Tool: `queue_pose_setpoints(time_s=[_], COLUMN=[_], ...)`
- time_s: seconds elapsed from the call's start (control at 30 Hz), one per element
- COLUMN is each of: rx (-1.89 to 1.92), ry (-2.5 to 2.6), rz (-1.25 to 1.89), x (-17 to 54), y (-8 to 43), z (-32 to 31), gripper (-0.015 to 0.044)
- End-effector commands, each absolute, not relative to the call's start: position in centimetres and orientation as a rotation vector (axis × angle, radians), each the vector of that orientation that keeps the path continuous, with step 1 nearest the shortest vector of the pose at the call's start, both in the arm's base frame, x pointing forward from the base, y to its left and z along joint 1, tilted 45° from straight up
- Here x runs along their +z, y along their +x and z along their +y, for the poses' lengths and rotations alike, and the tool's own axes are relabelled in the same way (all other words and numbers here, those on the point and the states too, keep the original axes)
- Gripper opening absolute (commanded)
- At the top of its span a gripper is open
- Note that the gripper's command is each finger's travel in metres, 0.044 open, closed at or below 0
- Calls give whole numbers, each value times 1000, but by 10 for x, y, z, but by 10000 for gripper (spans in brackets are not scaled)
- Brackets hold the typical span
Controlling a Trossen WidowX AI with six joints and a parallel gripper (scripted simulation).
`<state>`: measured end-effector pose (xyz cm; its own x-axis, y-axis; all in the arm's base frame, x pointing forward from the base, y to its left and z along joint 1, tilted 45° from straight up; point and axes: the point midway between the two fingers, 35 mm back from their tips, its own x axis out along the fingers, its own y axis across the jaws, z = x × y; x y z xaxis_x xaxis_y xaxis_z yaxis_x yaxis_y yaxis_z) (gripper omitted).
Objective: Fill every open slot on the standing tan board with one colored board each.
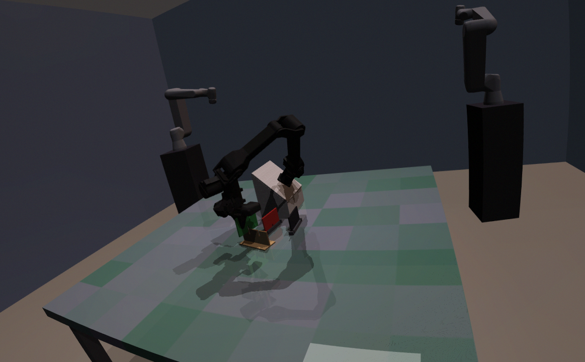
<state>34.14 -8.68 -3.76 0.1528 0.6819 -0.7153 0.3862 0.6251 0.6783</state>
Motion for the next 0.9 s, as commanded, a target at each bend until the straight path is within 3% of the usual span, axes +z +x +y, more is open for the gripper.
queue_pose_setpoints(time_s=[0.0, 0.87], rx=[265, 266], ry=[966, 966], rz=[1464, 1464], x=[-40, -54], y=[341, 344], z=[-84, -70], gripper=[0, 0])
